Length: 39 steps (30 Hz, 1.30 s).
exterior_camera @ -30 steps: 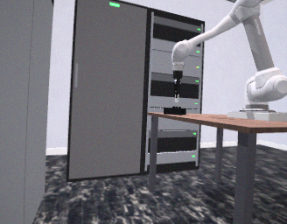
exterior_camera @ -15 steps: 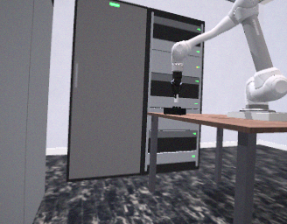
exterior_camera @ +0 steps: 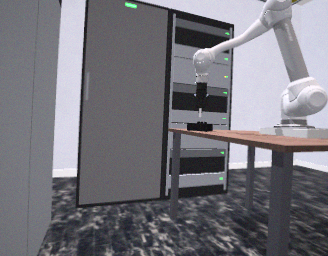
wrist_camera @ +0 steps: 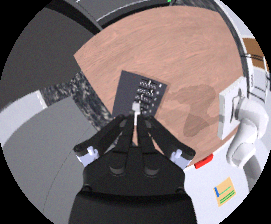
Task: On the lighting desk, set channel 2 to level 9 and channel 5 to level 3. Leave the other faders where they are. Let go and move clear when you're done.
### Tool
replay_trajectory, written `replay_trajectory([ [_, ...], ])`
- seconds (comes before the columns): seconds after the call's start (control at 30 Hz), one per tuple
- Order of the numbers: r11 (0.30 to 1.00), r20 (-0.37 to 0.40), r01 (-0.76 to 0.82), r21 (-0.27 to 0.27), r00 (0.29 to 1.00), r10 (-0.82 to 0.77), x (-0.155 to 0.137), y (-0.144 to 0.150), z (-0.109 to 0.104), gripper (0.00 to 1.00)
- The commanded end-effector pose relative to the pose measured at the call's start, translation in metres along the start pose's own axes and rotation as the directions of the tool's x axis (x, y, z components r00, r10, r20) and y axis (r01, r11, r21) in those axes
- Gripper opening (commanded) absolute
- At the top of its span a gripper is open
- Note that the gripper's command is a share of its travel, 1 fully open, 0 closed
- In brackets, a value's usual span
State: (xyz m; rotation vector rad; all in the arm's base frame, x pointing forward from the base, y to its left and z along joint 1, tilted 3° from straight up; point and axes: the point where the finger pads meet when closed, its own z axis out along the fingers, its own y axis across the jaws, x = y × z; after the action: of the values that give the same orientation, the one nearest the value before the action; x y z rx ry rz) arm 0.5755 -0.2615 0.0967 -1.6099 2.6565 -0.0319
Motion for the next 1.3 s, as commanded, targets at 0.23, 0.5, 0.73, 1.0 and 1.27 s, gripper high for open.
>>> replay_trajectory([
  [0.23, 0.782, 0.005, -0.623, 0.012, 0.782, 0.623, 0.024, -0.007, 0.0, 0.1],
  [0.5, 0.47, 0.019, -0.883, 0.008, 0.47, 0.883, 0.03, -0.008, 0.0, 0.1],
  [0.73, 0.11, 0.018, -0.994, 0.01, 0.11, 0.994, 0.031, -0.008, 0.0, 0.1],
  [1.0, -0.247, 0.005, -0.967, 0.055, -0.248, 0.969, 0.031, -0.008, 0.0, 0.1],
  [1.27, -0.247, 0.005, -0.967, 0.055, -0.248, 0.969, 0.031, -0.008, 0.0, 0.1],
])
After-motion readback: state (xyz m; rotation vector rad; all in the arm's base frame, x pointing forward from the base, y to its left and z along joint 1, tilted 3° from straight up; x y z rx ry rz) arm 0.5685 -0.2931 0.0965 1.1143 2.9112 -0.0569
